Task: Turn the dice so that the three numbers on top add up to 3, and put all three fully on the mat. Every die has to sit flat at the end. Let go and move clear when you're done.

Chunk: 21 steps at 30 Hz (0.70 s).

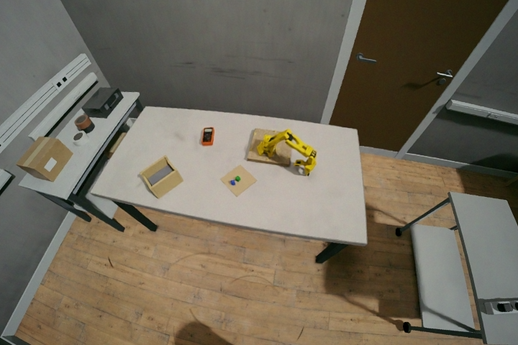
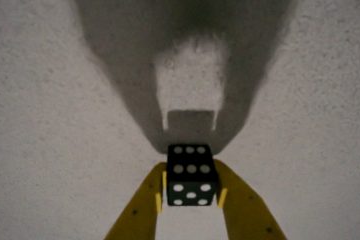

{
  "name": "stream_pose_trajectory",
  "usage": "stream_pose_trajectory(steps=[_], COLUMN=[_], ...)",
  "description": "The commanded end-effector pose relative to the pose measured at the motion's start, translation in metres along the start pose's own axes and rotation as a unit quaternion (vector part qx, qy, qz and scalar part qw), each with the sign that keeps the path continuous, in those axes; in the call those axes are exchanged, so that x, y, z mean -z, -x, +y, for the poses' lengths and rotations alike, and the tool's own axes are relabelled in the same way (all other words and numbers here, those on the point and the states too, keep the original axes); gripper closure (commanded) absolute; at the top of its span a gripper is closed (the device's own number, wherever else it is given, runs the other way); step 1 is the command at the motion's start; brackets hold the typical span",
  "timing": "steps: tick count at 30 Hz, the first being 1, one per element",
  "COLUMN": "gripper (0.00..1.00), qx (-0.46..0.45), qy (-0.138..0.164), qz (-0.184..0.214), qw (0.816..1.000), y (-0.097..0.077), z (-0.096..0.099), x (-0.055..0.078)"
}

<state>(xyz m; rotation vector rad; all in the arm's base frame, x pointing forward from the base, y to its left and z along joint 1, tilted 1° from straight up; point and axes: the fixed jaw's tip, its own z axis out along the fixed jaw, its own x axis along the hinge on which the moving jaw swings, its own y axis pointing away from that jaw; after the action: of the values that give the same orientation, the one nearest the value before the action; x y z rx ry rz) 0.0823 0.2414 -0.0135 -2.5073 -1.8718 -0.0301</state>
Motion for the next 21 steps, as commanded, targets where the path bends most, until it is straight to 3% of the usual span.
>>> stream_pose_trajectory(steps=[1, 12, 21], gripper=[0.90, 0.88, 0.80], qx=[0.002, 0.002, 0.002], qy=[-0.001, -0.001, -0.001], qz=[-0.014, -0.014, -0.014], qw=[1.000, 1.000, 1.000], y=[0.0050, 0.0050, 0.0050], z=[0.0014, 0.0014, 0.0014], x=[-0.0064, -0.0064, -0.0064])
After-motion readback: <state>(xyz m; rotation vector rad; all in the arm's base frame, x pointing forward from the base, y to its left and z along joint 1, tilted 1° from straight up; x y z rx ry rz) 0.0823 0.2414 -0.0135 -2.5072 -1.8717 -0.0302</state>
